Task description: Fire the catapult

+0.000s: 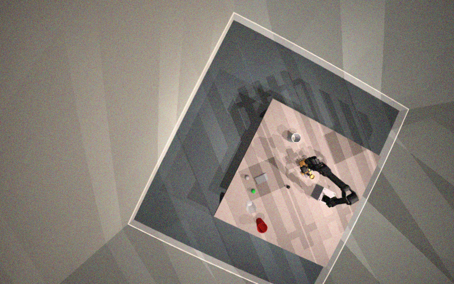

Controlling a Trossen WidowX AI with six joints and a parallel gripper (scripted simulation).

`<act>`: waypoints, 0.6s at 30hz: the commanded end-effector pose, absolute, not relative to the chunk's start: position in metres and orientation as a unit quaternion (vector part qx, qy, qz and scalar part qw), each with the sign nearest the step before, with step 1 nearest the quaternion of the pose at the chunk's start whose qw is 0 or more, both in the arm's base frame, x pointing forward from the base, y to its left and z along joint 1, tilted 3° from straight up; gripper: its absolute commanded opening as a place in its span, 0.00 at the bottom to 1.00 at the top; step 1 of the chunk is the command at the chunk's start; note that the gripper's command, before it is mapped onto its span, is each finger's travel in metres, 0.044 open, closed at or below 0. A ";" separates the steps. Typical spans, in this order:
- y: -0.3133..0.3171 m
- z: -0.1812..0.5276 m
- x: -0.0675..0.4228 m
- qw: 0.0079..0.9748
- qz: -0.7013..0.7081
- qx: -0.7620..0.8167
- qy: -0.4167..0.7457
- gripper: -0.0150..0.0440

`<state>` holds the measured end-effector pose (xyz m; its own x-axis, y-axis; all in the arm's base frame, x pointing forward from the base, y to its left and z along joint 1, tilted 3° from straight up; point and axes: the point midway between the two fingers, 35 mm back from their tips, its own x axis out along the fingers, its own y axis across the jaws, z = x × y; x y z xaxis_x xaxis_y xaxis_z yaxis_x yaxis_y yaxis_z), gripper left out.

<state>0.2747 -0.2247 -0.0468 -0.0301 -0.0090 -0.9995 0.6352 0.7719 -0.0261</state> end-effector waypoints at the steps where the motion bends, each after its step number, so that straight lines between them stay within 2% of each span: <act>1: -0.225 -0.046 0.275 0.657 -0.246 0.232 0.674 0.25; 3: -0.225 -0.046 0.275 0.657 -0.246 0.232 0.674 0.25; 18: -0.225 -0.044 0.275 0.657 -0.246 0.232 0.674 0.92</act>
